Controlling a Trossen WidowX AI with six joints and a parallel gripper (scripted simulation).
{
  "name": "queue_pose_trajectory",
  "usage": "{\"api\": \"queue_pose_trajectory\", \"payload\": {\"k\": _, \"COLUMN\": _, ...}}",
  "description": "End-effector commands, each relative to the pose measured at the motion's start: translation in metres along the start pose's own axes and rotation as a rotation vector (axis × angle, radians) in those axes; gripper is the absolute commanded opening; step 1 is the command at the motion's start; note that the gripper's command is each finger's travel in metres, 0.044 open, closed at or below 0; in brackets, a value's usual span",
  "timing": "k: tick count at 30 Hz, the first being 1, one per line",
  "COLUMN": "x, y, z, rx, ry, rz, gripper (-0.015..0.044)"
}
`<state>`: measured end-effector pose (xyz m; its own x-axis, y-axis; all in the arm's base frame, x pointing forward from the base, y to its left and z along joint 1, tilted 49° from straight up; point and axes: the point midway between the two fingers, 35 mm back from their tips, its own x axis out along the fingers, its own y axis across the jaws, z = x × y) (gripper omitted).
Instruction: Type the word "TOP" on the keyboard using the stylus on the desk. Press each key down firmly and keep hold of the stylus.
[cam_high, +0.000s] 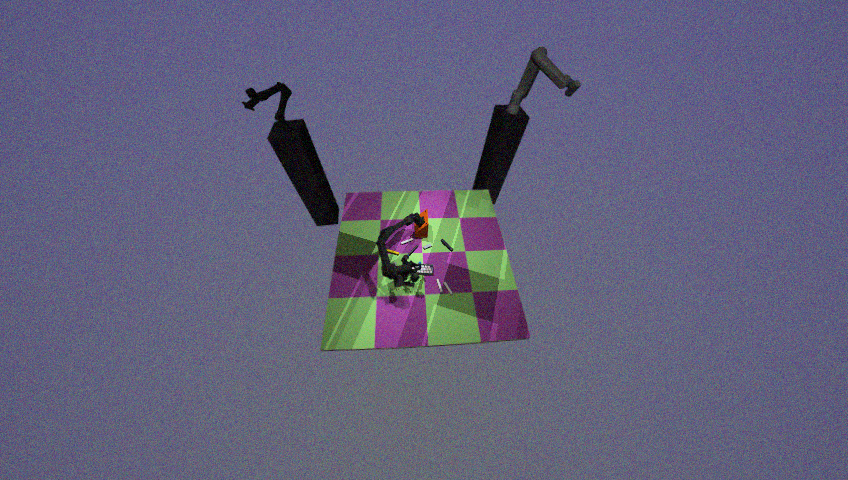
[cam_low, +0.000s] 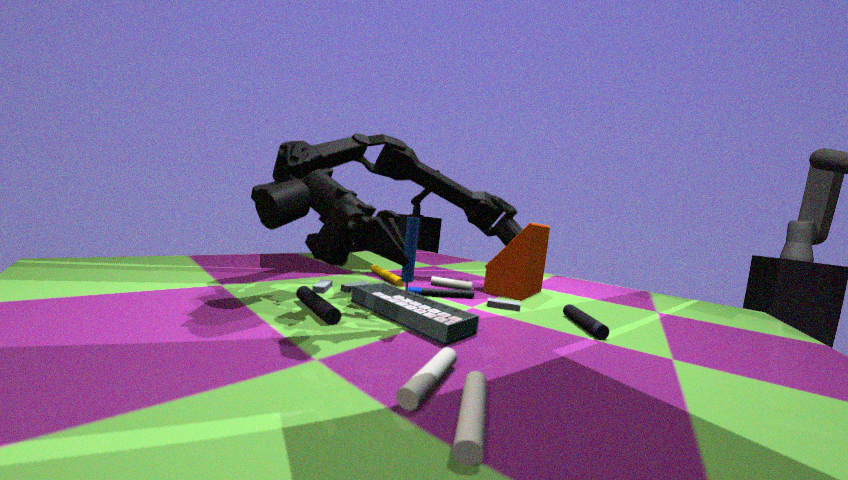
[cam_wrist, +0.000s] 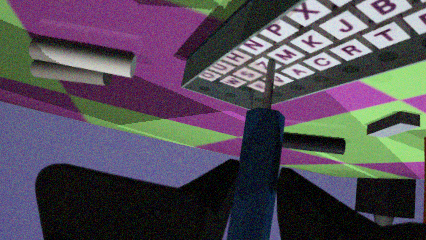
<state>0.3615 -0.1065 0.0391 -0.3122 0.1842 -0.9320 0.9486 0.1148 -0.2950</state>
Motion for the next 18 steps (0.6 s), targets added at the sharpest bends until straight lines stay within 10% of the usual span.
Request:
{"api": "queue_pose_trajectory", "payload": {"k": 1, "x": 0.0034, "y": 0.0002, "z": 0.0033, "rx": -0.003, "ry": -0.002, "rz": -0.005, "gripper": 0.0081}}
{"api": "queue_pose_trajectory", "payload": {"k": 18, "x": 0.0056, "y": 0.0002, "z": 0.0072, "rx": -0.003, "ry": -0.002, "rz": -0.005, "gripper": 0.0081}}
